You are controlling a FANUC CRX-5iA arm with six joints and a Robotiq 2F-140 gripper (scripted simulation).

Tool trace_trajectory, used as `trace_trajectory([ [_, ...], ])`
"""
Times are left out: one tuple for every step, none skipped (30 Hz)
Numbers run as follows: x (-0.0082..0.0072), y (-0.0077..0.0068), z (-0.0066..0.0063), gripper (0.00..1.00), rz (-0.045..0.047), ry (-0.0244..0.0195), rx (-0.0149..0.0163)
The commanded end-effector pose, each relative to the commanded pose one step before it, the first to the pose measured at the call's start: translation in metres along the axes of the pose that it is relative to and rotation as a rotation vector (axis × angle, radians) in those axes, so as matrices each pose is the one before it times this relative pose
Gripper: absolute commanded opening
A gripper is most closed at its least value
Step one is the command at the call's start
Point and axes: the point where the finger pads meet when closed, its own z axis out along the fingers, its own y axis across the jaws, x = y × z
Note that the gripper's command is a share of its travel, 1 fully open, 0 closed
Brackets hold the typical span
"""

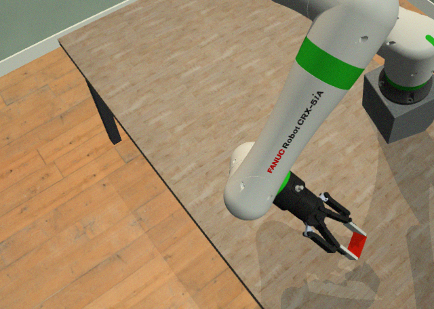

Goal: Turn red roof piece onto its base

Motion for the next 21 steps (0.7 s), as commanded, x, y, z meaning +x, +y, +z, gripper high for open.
trace_trajectory([
  [0.00076,0.00000,0.00115,0.41,0.00067,-0.08997,-0.00480],
  [0.00048,-0.00010,-0.00047,0.41,-0.00111,-0.03749,0.00147],
  [0.00044,-0.00010,-0.00075,0.41,-0.00166,-0.03242,0.00234],
  [0.00035,-0.00007,-0.00079,0.41,-0.00170,-0.02462,0.00241],
  [0.00060,-0.00004,-0.00059,0.41,-0.00117,-0.01430,0.00165],
  [0.00241,0.00001,-0.00030,0.41,0.00000,0.00000,0.00000],
  [0.00040,0.00000,-0.00005,0.41,0.00000,0.00000,0.00000],
  [0.00000,0.00000,0.00000,0.41,0.00000,0.00000,0.00000],
  [0.00000,0.00000,0.00000,0.41,0.00000,0.00000,0.00000],
  [0.00000,0.00000,0.00000,0.41,0.00000,0.00000,0.00000],
  [0.00000,0.00000,0.00000,0.41,0.00000,0.00000,0.00000],
  [0.00000,0.00000,0.00000,0.41,0.00000,0.00000,0.00000],
  [0.00000,0.00000,0.00000,0.41,0.00000,0.00000,0.00000],
  [0.00000,0.00000,0.00000,0.41,0.00000,-0.00011,0.00000],
  [0.00002,0.00000,0.00000,0.41,0.00000,-0.00065,0.00000],
  [0.00000,0.00000,0.00000,0.41,0.00000,0.00000,0.00000],
  [0.00000,0.00000,0.00000,0.41,0.00000,0.00000,0.00000],
  [0.00004,0.00000,0.00000,0.41,0.00001,-0.00145,-0.00001],
  [0.00006,0.00000,0.00000,0.41,0.00001,-0.00227,-0.00001],
  [0.00007,0.00000,0.00000,0.41,0.00001,-0.00292,-0.00001],
  [0.00008,0.00000,0.00000,0.41,0.00000,-0.00328,0.00000],
])
